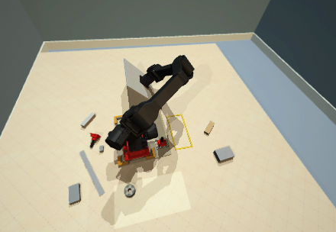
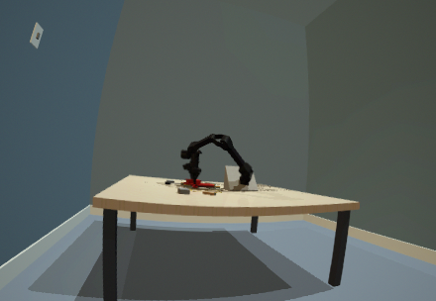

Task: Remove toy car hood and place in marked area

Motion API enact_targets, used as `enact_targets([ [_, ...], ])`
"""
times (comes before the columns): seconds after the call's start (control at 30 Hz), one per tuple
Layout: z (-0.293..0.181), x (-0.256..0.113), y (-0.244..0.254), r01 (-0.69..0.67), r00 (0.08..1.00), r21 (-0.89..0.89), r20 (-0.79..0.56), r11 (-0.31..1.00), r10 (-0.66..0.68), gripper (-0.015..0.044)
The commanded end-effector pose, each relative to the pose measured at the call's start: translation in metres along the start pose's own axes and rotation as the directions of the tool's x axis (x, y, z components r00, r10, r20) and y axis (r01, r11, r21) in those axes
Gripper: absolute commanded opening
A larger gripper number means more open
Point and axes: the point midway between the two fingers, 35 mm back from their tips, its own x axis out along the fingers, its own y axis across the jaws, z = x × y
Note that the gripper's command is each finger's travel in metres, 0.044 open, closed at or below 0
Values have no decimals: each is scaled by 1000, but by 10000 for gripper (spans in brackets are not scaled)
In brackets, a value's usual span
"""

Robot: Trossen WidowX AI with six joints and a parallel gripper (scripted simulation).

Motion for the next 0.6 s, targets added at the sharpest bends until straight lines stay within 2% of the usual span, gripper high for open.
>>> enact_targets([
  [0.0,0,-3,0,3,1000,-3,0,1000,-3,65],
  [0.1,1,-5,0,3,1000,-3,0,1000,-3,0],
  [0.57,1,-14,0,3,1000,-2,0,1000,-3,0],
])
